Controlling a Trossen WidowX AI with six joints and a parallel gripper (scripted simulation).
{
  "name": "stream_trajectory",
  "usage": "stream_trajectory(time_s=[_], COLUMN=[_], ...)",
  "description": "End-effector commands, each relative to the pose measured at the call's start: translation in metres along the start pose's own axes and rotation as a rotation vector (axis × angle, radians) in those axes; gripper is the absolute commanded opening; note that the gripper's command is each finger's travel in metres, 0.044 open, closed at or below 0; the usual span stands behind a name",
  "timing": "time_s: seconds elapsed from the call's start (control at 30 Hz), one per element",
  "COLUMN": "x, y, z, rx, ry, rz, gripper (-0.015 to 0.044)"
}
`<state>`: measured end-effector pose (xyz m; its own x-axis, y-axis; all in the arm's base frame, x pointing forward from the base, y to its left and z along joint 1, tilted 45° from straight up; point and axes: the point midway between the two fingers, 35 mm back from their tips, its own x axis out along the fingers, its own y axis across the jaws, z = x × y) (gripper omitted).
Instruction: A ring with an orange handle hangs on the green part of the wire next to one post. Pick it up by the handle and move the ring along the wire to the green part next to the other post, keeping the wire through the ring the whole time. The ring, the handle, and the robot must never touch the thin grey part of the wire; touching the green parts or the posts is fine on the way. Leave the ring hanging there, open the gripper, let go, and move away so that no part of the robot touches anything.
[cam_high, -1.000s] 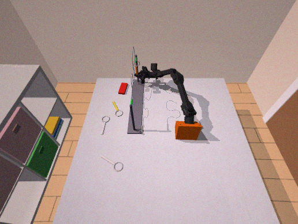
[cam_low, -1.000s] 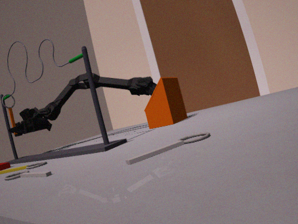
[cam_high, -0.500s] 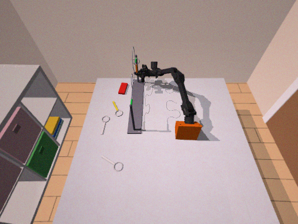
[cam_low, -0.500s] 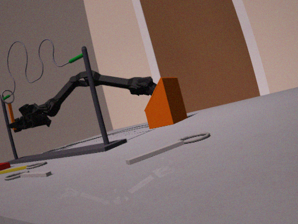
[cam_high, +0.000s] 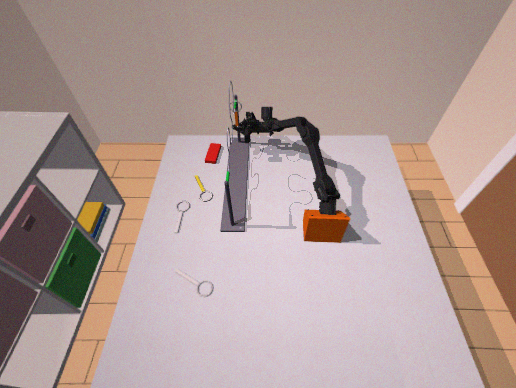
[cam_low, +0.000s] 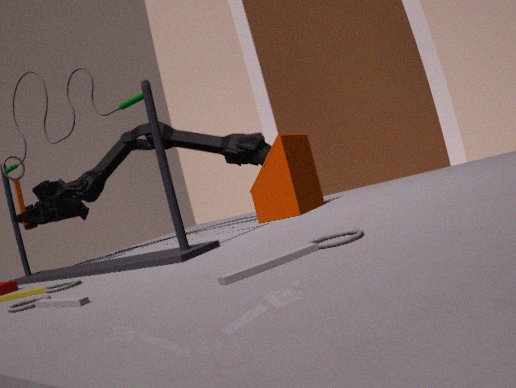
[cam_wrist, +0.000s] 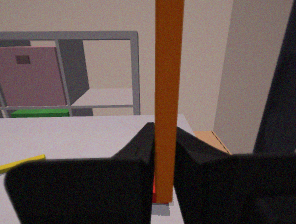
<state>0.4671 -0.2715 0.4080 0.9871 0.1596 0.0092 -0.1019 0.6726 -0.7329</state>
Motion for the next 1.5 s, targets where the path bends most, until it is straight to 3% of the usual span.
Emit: stream_trajectory(time_s=[0.0,0.97,1.47], x=[-0.001,-0.062,-0.063], y=[0.001,0.032,0.062], z=[0.001,0.02,0.021], rx=[0.004,0.029,0.159], ry=[0.017,0.515,0.519], rz=[-0.001,0.009,0.045], gripper=[-0.015,-0.015,-0.015])
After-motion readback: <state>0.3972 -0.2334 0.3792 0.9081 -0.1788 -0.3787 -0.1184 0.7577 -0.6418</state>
